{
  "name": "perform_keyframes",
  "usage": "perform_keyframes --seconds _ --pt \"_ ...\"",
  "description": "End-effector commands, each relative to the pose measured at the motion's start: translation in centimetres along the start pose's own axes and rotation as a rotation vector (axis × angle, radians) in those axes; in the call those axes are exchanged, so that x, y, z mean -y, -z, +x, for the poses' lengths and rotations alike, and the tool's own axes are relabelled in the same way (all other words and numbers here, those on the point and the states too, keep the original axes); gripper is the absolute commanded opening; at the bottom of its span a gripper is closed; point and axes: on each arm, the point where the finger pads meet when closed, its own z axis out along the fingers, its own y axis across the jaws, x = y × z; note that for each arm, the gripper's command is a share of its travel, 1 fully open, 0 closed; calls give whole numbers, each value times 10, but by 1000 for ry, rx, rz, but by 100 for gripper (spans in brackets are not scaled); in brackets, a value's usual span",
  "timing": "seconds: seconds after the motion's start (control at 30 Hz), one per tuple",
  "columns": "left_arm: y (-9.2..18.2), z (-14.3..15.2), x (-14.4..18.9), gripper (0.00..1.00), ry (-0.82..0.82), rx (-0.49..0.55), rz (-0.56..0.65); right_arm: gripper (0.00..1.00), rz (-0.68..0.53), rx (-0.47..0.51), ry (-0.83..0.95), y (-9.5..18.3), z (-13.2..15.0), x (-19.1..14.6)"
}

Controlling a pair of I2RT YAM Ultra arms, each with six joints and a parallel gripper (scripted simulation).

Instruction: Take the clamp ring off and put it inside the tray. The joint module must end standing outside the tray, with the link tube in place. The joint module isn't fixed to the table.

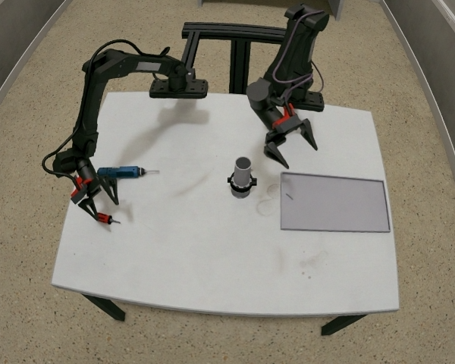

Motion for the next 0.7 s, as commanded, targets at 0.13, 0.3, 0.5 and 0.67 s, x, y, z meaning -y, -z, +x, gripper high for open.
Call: perform_keyframes --seconds 0.13,0.3,0.5,0.67 --pt "-34 -32 -29 100 73 -5 -43 100 -3 11 24 1 -10 -3" --pt "-60 -45 -54 100 117 -21 -79 100 -3 11 24 1 -10 -3" --pt "-66 -47 -59 100 122 -26 -86 100 -3 11 24 1 -10 -3" --pt "-85 -61 -94 100 139 -28 -122 100 -3 11 24 1 -10 -3"
